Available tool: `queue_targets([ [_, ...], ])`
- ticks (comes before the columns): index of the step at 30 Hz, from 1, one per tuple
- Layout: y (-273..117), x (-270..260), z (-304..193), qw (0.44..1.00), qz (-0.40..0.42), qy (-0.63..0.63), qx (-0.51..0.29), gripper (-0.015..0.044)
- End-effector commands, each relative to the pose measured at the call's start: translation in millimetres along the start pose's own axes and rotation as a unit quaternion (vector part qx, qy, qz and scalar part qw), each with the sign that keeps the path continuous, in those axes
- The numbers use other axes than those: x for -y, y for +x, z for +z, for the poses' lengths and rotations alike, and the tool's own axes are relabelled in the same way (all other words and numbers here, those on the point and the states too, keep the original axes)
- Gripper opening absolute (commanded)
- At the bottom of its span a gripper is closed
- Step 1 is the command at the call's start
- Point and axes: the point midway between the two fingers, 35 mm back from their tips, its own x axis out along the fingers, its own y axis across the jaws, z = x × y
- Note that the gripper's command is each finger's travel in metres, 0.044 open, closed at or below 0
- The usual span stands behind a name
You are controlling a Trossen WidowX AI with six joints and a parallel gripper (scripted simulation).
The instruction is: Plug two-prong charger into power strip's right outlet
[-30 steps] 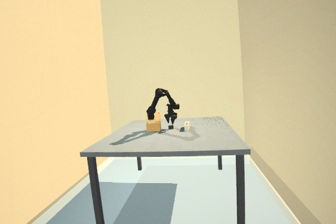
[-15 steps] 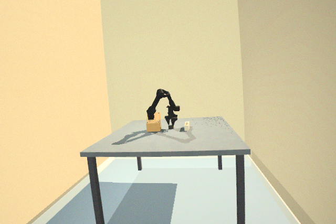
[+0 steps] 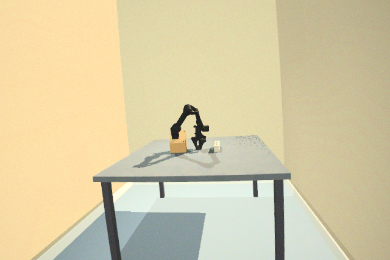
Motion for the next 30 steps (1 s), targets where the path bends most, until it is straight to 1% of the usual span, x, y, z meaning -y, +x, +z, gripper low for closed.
queue_targets([
  [1,6,0,-1,1.0,-0.003,-0.002,-0.002,0.044],
  [3,7,0,-1,1.0,-0.003,-0.002,-0.002,0.044],
  [15,4,0,0,1.0,0.0,0.0,-0.001,0.0125],
  [21,4,0,0,1.0,0.0,0.0,-0.001,0.0085],
  [24,0,0,0,1.0,0.0,0.0,-0.001,0.0006],
  [30,-20,-1,-1,1.0,0.001,-0.001,0.001,0.0],
])
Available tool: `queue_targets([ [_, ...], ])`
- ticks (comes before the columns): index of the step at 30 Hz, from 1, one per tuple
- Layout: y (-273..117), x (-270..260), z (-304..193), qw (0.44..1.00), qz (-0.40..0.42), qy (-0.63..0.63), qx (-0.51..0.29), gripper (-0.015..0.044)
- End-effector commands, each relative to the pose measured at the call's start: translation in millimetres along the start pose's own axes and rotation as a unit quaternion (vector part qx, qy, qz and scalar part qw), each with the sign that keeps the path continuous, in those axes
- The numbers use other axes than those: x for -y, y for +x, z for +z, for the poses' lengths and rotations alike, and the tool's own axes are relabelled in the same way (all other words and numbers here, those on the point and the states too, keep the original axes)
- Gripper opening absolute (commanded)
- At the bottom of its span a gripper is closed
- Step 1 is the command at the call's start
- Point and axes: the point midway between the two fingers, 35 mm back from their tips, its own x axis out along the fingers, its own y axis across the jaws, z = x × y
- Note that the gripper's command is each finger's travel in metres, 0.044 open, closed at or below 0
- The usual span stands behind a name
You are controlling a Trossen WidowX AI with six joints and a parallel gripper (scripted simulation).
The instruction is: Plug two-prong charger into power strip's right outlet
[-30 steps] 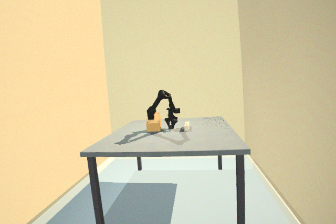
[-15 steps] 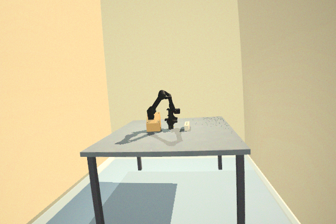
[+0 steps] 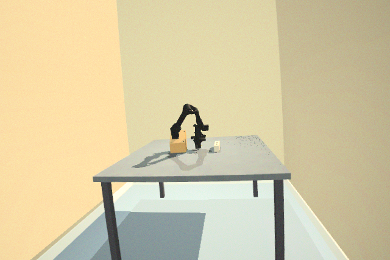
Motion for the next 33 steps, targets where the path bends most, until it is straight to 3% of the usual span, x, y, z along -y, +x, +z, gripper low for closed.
queue_targets([
  [1,-15,0,2,1.0,0.001,0.003,0.005,0.0],
  [10,-44,-1,-4,1.0,-0.001,0.002,0.004,0.0],
  [33,-25,29,11,0.988,0.016,0.154,0.008,0.0],
])
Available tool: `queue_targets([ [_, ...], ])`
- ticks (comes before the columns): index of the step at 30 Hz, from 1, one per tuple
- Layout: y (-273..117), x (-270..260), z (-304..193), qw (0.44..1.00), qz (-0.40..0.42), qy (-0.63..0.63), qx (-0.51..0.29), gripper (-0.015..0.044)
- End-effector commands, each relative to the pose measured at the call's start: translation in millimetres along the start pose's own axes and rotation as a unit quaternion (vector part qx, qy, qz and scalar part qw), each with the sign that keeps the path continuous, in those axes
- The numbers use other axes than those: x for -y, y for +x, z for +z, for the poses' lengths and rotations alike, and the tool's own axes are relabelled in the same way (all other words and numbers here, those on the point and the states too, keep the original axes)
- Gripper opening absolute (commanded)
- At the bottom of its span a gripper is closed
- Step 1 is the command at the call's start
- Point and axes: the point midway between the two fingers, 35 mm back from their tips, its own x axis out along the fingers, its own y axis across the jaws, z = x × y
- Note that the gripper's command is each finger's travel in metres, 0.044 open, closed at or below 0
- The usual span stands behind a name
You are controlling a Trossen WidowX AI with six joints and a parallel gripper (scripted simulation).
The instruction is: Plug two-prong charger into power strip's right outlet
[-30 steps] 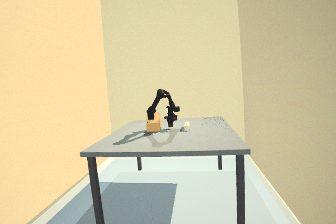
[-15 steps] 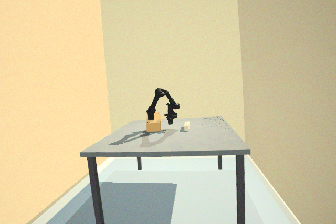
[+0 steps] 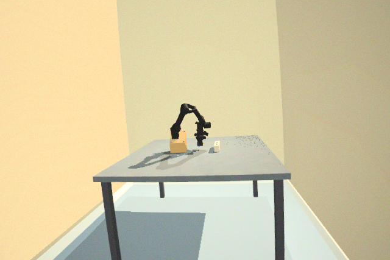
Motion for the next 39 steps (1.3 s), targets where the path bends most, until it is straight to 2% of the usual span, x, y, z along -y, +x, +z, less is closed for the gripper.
queue_targets([
  [1,3,6,6,0.999,0.0,0.032,0.004,0.0],
  [21,25,38,21,0.983,0.006,0.184,0.003,0.0],
  [39,24,47,37,0.981,0.006,0.192,0.004,0.0],
])
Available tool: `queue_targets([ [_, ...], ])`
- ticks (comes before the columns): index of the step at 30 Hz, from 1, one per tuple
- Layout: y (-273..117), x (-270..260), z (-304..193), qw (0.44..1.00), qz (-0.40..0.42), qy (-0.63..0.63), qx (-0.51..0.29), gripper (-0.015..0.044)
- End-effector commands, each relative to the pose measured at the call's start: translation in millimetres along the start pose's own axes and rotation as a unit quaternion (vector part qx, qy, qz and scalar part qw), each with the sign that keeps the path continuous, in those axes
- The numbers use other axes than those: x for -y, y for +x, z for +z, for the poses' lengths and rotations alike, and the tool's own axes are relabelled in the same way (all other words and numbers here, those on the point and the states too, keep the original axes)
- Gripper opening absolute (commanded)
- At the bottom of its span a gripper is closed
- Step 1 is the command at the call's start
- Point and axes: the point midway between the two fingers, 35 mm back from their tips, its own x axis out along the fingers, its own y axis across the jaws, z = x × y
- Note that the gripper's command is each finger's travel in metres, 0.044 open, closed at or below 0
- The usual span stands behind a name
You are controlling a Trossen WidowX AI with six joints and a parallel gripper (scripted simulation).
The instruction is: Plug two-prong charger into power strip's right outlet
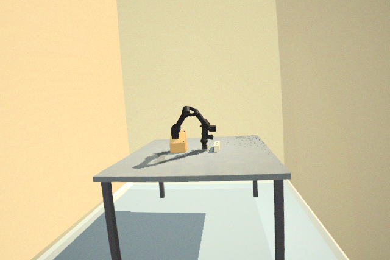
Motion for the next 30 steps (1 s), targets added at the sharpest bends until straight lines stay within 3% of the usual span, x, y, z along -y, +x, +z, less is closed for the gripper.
queue_targets([
  [1,-1,2,6,1.0,-0.002,0.004,0.001,0.0],
  [30,-1,7,38,1.0,-0.002,0.021,0.002,0.0],
])
